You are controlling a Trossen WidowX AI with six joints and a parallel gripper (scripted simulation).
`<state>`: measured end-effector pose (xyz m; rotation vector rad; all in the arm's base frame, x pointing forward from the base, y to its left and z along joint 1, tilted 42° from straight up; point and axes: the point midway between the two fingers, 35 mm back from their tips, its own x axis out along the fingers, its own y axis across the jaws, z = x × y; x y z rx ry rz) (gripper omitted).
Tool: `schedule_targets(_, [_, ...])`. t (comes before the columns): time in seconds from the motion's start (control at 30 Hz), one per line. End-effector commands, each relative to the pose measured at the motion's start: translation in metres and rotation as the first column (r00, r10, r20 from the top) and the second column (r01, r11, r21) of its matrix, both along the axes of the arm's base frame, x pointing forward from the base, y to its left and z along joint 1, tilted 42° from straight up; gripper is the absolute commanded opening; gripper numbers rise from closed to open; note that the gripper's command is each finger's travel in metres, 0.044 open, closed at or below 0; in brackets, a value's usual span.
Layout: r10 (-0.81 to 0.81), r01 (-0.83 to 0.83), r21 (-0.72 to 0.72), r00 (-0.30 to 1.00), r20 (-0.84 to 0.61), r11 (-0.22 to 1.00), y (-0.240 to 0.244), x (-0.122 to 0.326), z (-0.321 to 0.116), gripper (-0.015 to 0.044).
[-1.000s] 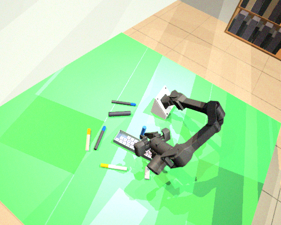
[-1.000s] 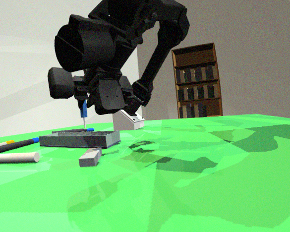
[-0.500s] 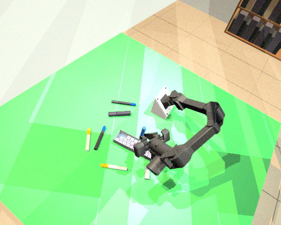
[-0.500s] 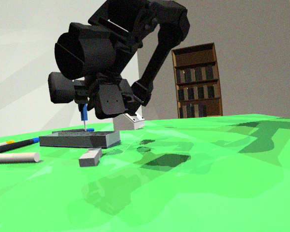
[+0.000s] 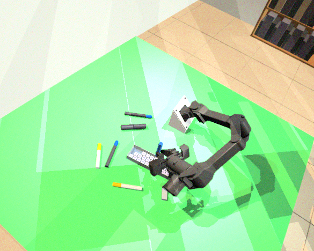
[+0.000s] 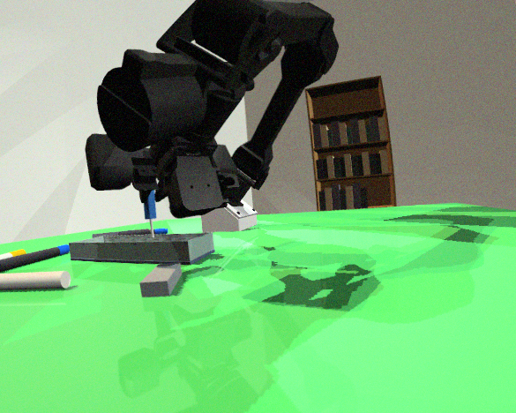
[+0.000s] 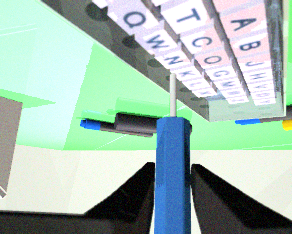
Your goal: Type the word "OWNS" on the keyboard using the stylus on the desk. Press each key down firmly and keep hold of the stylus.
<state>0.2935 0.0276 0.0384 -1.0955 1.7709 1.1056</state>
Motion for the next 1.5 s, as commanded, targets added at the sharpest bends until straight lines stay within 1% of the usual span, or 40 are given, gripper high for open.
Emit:
schedule_targets(0.0, [-0.001, 0.001, 0.002, 1.000, -0.003, 1.000, 0.002, -0.001, -0.002, 0.0081])
schedule_targets(1.23, [-0.001, 0.001, 0.002, 1.000, -0.003, 1.000, 0.007, -0.001, -0.008, 0.0081])
schedule_targets(1.47, [-0.001, 0.001, 0.001, 1.000, -0.003, 1.000, -0.013, 0.000, 0.015, 0.0081])
